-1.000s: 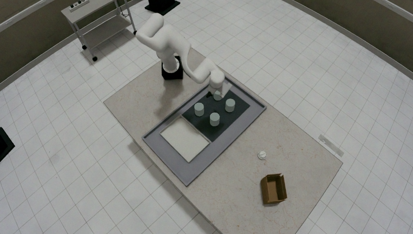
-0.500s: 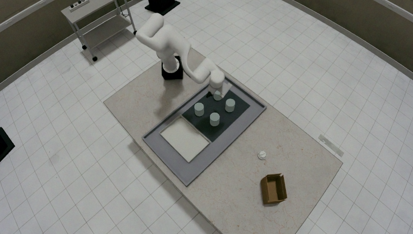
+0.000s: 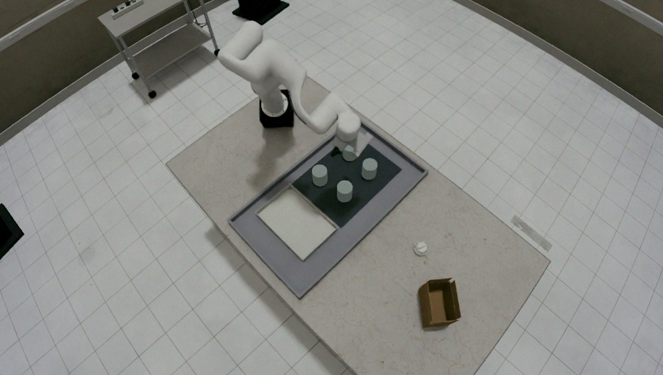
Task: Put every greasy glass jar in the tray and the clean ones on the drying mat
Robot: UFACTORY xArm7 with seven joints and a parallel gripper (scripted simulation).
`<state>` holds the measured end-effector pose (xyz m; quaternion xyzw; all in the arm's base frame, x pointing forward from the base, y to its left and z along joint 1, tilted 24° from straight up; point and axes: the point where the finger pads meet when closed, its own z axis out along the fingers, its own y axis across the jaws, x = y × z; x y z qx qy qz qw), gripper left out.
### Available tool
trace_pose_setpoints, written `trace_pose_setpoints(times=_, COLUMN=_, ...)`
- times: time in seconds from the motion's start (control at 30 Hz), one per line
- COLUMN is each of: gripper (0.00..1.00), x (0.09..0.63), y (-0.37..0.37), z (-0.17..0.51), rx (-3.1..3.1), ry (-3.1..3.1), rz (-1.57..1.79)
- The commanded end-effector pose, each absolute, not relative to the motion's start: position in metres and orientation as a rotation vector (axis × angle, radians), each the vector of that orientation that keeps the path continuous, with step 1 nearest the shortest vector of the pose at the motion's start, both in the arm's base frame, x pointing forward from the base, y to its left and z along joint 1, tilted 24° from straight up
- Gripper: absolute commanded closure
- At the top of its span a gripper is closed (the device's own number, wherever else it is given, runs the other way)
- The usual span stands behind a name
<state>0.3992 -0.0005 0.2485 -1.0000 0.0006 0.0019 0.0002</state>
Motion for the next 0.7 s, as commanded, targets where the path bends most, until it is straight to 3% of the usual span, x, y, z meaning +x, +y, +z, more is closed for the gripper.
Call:
trace_pose_setpoints(times=0.0, gripper=0.00, x=0.4000, y=0.0000, z=0.2500, rx=-3.142, ry=0.000, rz=0.000)
trace_pose_setpoints(times=0.67, gripper=0.00, x=0.4028, y=-0.0021, z=0.2446, rx=-3.192, ry=0.036, rz=-0.079)
